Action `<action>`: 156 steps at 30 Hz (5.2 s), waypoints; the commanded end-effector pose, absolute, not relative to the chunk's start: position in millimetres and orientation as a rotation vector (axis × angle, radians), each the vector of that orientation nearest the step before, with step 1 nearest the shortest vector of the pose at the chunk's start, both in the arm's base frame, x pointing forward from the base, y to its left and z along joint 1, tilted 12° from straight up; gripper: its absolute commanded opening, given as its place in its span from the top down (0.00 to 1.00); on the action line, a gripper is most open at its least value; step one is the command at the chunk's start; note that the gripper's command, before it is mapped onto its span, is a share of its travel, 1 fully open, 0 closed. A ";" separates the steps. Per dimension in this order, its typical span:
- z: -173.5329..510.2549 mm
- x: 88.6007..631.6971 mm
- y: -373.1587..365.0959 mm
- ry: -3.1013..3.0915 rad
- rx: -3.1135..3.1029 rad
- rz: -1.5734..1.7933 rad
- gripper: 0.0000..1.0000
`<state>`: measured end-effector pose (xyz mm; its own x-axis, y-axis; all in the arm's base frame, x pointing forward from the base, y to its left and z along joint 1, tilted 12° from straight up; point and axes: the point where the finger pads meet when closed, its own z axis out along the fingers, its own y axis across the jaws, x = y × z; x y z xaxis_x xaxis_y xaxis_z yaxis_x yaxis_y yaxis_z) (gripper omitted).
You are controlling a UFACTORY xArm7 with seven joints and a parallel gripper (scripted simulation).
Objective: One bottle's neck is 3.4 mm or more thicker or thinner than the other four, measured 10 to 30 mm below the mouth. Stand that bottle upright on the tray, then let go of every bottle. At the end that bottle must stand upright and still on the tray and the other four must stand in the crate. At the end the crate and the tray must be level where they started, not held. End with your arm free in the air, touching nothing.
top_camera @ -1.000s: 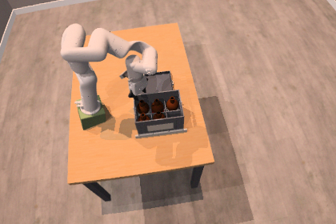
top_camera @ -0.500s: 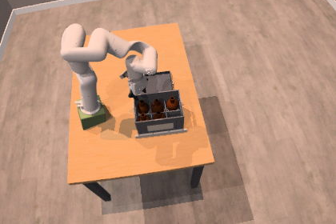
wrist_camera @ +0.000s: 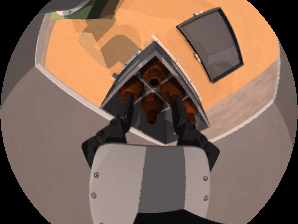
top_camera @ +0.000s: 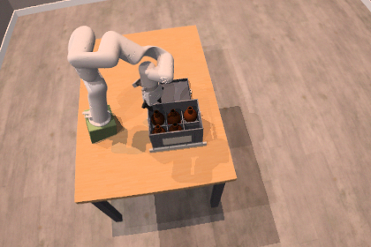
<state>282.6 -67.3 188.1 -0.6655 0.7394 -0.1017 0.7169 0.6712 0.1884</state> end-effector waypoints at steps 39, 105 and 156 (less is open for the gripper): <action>151.9 292.1 -65.5 2.712 1.192 0.198 0.35; 147.4 293.9 -65.4 2.712 1.192 0.198 0.35; 110.9 301.8 -63.5 2.712 1.192 0.198 0.35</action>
